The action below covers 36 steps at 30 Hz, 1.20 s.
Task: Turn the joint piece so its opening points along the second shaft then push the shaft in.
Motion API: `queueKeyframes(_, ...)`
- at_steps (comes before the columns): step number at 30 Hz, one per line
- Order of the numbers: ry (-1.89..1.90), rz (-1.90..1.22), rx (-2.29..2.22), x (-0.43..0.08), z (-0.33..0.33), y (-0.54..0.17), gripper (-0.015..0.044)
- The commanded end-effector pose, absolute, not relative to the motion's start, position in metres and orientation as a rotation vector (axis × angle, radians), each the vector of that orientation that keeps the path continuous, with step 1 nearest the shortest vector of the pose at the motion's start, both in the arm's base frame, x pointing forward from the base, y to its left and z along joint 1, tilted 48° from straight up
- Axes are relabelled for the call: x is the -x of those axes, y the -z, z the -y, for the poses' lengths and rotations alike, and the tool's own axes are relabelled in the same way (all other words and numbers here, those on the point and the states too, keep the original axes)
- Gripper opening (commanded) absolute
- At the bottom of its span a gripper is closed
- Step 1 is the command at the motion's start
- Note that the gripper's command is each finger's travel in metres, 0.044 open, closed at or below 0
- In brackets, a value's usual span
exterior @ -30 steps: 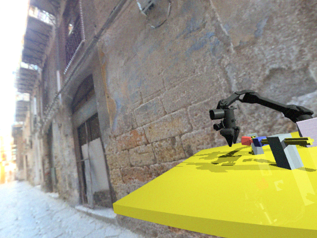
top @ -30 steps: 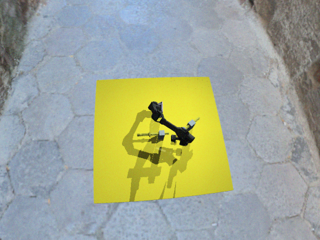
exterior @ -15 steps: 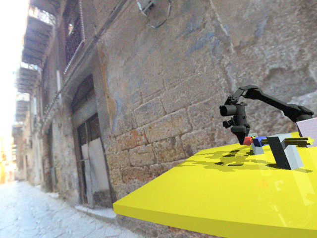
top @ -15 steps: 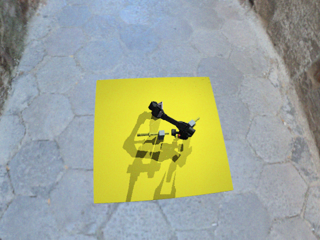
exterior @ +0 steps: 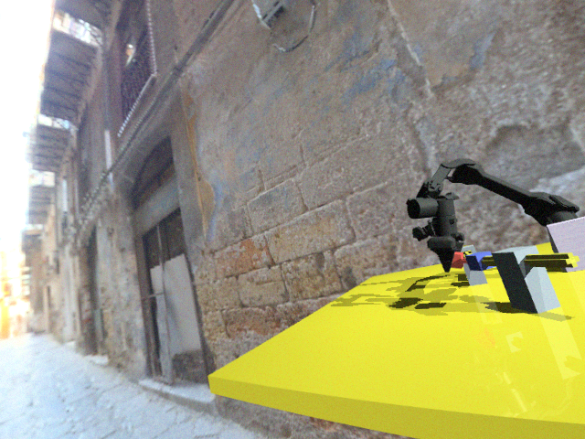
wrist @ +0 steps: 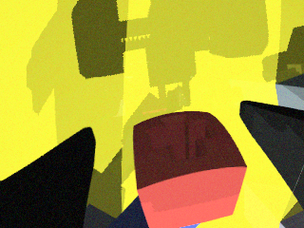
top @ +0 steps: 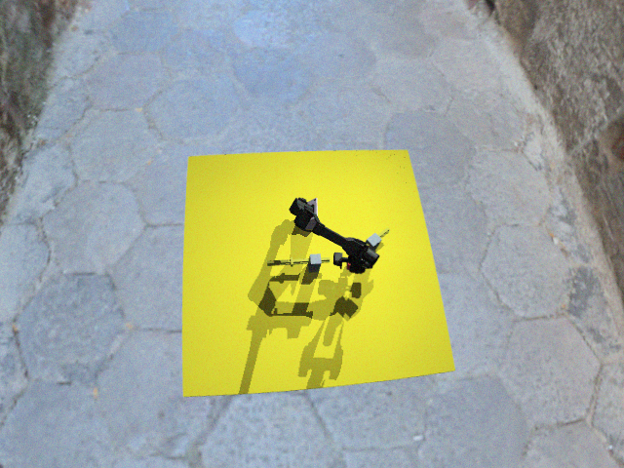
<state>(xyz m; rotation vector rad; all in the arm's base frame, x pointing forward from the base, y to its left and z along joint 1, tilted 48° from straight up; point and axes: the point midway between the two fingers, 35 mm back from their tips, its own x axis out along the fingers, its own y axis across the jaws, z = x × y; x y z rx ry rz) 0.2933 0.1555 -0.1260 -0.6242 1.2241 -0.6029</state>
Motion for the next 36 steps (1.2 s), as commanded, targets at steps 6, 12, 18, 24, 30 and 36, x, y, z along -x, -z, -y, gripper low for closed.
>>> queueKeyframes(6,0.601,-1.224,0.635,-0.2949,-0.1463,0.1342,0.044)
queueKeyframes(12,0.601,-1.224,0.635,-0.2949,-0.1463,0.1342,0.0282)
queueKeyframes(18,0.601,-1.224,0.635,-0.2949,-0.1463,0.1342,0.0182)
queueKeyframes(24,0.601,-1.224,0.635,-0.2949,-0.1463,0.1342,0.0182)
queueKeyframes(30,0.601,-1.224,0.635,-0.2949,-0.1463,0.1342,0.0182)
queueKeyframes(36,0.601,-1.224,0.635,-0.2949,-0.1463,0.1342,0.0182)
